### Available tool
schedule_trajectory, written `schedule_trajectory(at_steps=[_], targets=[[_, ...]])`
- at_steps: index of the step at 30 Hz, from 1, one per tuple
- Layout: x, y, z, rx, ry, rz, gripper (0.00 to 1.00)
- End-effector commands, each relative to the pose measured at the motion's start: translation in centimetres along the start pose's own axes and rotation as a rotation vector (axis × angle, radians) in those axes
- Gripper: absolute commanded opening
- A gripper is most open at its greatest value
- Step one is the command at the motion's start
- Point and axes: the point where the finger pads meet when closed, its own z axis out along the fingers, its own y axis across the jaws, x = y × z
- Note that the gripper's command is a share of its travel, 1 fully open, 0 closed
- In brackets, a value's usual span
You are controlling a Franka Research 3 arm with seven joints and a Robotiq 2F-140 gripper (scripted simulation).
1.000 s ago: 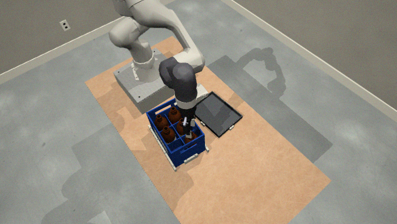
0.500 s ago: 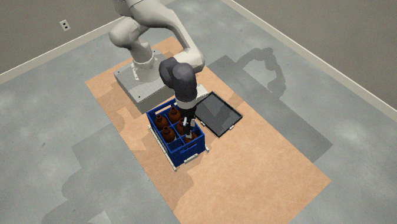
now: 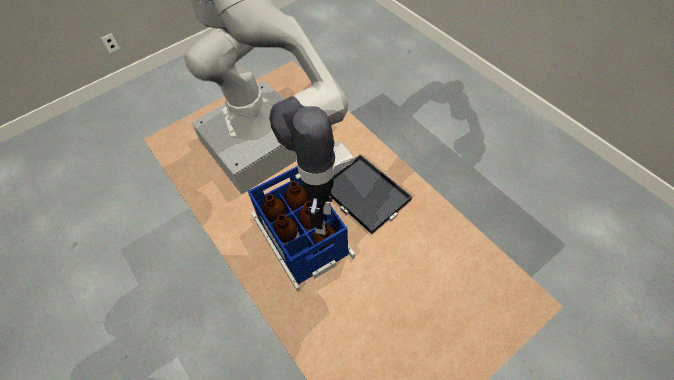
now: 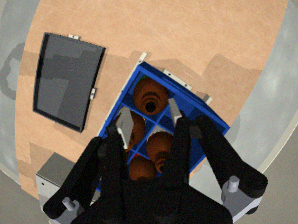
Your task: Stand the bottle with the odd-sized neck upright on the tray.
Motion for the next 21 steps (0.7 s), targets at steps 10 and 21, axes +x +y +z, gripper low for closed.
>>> schedule_trajectory(at_steps=[10, 21], targets=[[-0.03, 0.02, 0.11, 0.001, 0.001, -0.001, 0.44], [-0.03, 0.02, 0.41, 0.001, 0.001, -0.001, 0.44]])
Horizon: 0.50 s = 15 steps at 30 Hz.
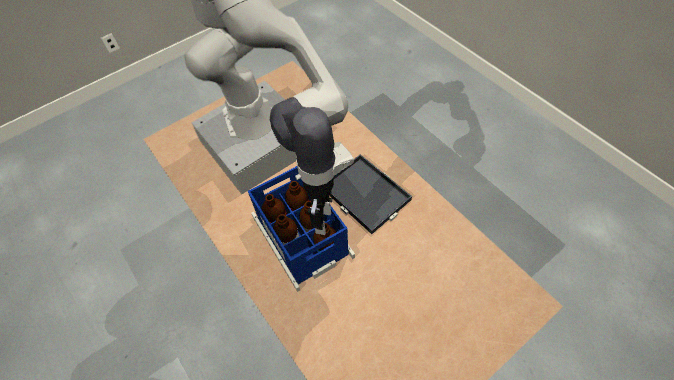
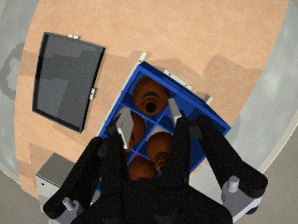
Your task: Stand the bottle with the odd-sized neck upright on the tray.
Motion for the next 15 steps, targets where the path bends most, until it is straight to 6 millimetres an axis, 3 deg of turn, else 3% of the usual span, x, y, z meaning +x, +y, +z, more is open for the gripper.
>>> schedule_trajectory(at_steps=[1, 15], targets=[[0.0, 0.0, 0.2, 0.000, 0.003, -0.001, 0.44], [0.0, 0.0, 1.6, 0.000, 0.003, -0.001, 0.44]])
